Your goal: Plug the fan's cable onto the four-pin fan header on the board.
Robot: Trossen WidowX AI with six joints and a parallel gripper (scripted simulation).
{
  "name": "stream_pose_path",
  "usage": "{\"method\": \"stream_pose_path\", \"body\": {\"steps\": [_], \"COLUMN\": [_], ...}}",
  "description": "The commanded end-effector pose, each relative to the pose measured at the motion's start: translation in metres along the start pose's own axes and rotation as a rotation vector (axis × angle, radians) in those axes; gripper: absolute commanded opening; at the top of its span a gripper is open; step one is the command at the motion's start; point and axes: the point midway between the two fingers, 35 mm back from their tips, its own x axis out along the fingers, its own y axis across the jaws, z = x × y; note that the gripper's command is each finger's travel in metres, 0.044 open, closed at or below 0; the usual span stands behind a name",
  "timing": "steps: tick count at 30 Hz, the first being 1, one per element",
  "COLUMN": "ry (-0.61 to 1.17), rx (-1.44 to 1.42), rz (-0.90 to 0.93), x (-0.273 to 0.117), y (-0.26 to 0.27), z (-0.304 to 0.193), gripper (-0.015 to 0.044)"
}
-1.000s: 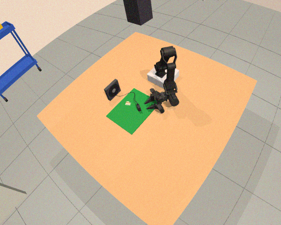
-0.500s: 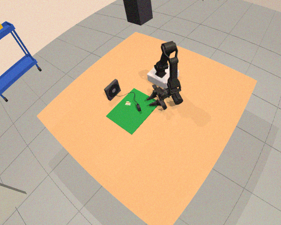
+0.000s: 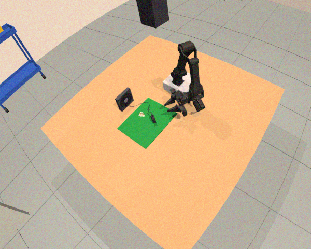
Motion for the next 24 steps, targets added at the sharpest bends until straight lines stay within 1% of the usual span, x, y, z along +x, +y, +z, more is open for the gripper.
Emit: {"method": "stream_pose_path", "body": {"steps": [1,3,7,16,24], "ry": [-0.013,0.0,0.08,0.286,0.483], "rx": [0.018,0.01,-0.036,-0.125,-0.184], "rz": [0.012,-0.002,-0.075,-0.208,-0.275], "x": [-0.005,-0.003,0.004,0.015,0.021], "y": [0.001,0.001,-0.003,-0.011,-0.015], "z": [0.009,0.008,0.006,0.002,0.0], "gripper": [0.0205,0.0205,0.0205,0.0205,0.0205]}}
